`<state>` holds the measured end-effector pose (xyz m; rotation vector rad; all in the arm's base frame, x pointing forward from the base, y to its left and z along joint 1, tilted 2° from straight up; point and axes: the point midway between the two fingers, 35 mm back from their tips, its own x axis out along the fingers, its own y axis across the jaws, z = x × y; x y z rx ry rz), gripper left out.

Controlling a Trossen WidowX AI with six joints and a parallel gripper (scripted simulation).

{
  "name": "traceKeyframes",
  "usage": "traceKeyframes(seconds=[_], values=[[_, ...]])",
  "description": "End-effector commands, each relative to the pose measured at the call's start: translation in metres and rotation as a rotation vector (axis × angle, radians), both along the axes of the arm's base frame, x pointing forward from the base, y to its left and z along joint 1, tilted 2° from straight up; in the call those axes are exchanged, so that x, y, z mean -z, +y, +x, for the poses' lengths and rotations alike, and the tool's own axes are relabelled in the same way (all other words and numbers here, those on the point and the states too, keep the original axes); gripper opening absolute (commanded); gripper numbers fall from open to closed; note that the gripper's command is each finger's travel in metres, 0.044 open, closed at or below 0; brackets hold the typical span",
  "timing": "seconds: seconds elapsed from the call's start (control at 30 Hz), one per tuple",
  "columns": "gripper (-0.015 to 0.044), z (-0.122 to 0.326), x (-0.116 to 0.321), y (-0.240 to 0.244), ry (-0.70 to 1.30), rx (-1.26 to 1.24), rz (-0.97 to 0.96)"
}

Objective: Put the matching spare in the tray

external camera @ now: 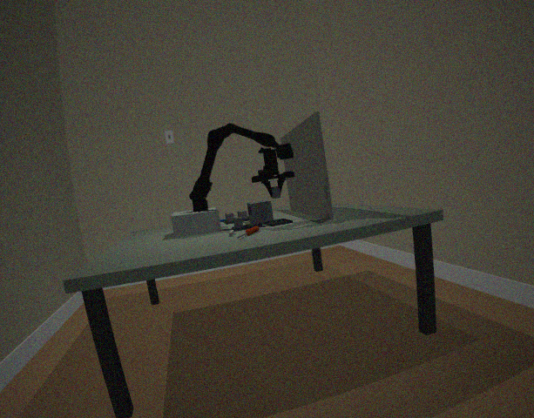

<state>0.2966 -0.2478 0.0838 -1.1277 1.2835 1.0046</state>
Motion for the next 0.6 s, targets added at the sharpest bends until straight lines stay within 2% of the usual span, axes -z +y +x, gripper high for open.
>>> traceKeyframes(seconds=[0.0, 0.57], values=[[0.0, 0.0, 0.005, 0.0, -0.001, -0.006, 0.004], [0.0, 0.002, 0.025, -0.001, -0.001, -0.006, 0.004]])
